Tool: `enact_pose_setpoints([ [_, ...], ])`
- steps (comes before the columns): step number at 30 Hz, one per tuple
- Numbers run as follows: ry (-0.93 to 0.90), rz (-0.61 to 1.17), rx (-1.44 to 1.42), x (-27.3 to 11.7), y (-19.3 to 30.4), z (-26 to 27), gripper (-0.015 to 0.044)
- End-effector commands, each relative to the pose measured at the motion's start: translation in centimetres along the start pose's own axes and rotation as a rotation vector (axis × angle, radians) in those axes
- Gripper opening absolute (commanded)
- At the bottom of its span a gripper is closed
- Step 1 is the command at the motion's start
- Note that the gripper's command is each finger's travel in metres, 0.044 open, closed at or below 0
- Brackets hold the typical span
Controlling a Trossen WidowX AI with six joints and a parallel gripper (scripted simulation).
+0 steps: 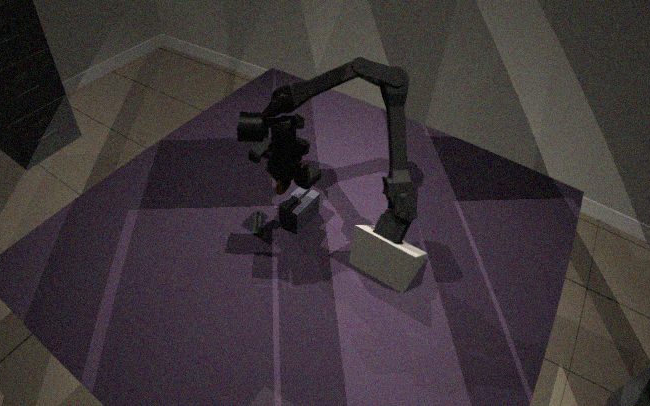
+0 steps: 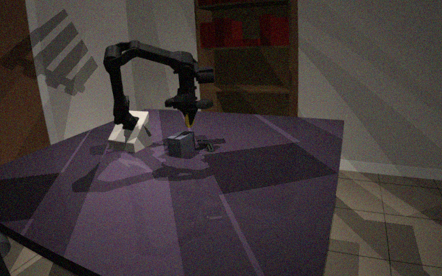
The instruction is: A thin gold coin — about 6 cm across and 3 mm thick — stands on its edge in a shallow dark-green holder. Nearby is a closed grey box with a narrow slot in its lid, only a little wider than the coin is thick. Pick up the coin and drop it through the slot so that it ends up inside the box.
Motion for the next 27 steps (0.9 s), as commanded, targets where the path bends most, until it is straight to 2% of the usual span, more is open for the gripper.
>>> enact_pose_setpoints([
  [1, -0.002, -0.004, -0.007, 0.1, -1.0, -0.7, 0.0],
  [12, -0.001, -0.006, -0.009, 0.5, -3.1, -2.5, 0.0],
  [27, 0.002, -0.003, -0.005, 0.4, -2.8, -2.2, 0.0],
])
Point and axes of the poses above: the point midway between the two fingers, 35 mm back from their tips, its own x axis out along the fingers, its own z axis across the jaws, y = z × x, the point moved 1 cm from there along -x, back along the fingers, and after that the axes turned 12 degrees about x, right-handed, at the moved point
